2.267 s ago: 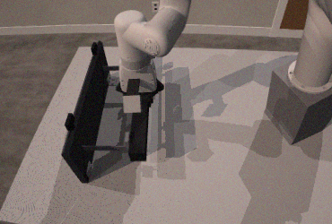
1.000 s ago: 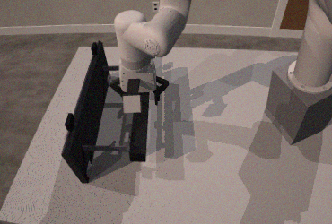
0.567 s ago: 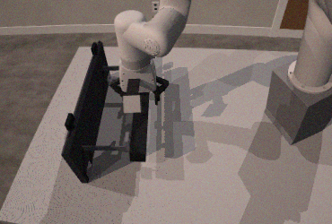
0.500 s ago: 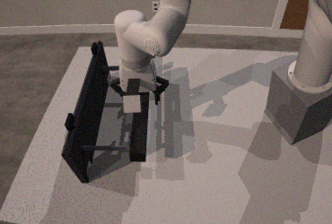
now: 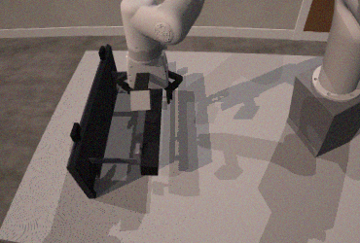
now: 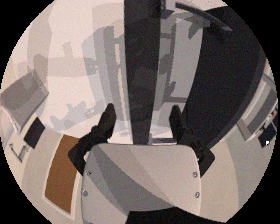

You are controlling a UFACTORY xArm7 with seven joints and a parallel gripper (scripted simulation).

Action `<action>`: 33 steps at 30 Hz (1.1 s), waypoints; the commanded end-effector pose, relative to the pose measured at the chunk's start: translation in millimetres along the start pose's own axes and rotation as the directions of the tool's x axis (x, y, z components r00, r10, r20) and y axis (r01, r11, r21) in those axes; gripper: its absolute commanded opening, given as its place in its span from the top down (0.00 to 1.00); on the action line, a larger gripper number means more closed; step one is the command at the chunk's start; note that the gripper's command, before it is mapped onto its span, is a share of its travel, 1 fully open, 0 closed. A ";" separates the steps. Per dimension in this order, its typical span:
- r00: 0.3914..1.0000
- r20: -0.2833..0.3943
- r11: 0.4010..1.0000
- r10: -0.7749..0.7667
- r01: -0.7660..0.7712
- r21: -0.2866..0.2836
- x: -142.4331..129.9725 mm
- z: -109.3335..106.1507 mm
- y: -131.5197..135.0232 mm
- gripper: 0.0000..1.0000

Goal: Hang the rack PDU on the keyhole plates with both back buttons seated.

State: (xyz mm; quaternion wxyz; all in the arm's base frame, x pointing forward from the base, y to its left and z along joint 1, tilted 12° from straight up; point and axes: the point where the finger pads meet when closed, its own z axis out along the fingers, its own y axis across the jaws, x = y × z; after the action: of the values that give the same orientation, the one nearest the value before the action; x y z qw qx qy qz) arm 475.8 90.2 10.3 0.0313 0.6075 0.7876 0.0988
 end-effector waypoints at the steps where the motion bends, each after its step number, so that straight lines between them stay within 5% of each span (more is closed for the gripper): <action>1: 1.000 0.001 1.000 0.000 0.000 -0.002 -0.1 -18.7 0.9 0.00; 21: 1.000 0.001 1.000 0.000 0.000 -0.002 -0.1 -24.3 -6.7 0.00; 33: 1.000 0.001 1.000 0.000 0.000 -0.002 -0.1 -24.4 -50.9 0.00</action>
State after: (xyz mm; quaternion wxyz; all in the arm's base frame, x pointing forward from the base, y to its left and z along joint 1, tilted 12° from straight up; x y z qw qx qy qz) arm 437.1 78.6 25.5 0.0311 0.6076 0.7877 0.0967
